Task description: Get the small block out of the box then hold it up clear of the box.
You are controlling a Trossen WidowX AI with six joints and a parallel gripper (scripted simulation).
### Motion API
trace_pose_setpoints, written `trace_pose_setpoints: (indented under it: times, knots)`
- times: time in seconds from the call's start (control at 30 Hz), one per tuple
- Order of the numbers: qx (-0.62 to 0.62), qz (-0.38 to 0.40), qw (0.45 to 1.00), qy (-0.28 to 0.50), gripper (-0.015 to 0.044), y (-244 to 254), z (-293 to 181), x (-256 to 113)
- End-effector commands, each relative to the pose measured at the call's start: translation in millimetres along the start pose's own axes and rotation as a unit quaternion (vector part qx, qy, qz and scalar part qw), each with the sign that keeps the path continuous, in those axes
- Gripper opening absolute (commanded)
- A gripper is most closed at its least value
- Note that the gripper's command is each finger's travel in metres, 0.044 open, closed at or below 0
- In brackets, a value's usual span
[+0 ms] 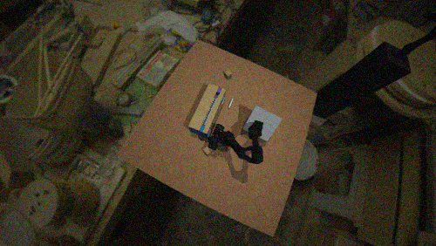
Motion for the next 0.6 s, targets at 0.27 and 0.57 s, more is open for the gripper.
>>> trace_pose_setpoints:
  times: [0.27,0.57]
  knots:
    - [0.002,0.005,1.0,-0.001,0.0,2.7,-6.7,-12.1]
    - [0.0,0.003,1.0,0.0,0.0,2.3,-23.5,-49.7]
Point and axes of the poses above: the point midway between the two fingers, 35 mm back from their tips, its own x axis out along the fingers, its own y axis across the jaws, z = x × y, the point moved 3 cm from there along -x, back along the fingers, and after that the axes turned 4 degrees about -x, right-handed, at the moved point
